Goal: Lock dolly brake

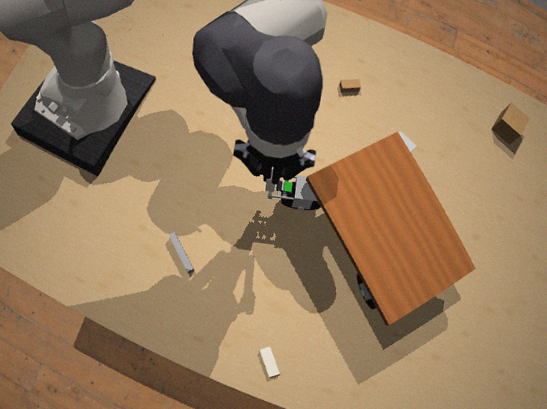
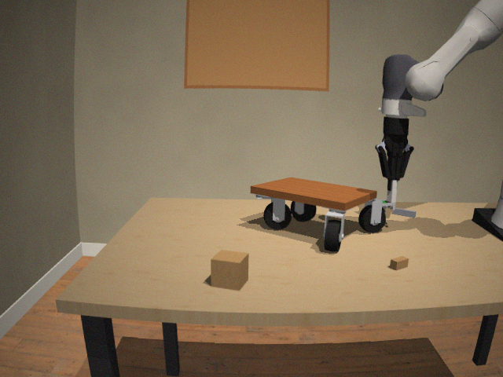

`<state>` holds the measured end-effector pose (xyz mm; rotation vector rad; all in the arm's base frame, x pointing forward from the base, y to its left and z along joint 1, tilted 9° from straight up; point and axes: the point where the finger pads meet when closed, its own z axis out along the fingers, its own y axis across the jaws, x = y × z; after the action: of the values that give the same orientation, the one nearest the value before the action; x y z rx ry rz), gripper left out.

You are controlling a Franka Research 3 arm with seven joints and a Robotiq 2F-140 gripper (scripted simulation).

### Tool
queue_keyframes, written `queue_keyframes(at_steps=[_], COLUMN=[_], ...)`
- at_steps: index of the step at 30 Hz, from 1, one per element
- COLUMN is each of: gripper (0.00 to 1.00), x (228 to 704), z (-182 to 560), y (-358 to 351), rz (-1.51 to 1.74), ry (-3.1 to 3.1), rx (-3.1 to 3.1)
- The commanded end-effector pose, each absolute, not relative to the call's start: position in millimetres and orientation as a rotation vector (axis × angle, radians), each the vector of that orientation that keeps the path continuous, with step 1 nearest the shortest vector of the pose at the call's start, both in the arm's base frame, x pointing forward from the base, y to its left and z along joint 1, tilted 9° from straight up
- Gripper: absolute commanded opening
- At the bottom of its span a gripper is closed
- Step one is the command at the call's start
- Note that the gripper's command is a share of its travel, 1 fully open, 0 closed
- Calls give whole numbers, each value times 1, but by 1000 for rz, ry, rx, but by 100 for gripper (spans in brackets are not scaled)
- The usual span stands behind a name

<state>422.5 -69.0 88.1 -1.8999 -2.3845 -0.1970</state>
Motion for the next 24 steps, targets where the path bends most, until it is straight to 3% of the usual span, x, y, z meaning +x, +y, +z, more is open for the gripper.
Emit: queue_keyframes(at_steps=[1, 24], gripper=[0, 0], x=[422, 422], z=[86, 82], y=[-68, -68], rz=[-194, -194], ry=[-2381, -2381], rx=[-1904, -1904])
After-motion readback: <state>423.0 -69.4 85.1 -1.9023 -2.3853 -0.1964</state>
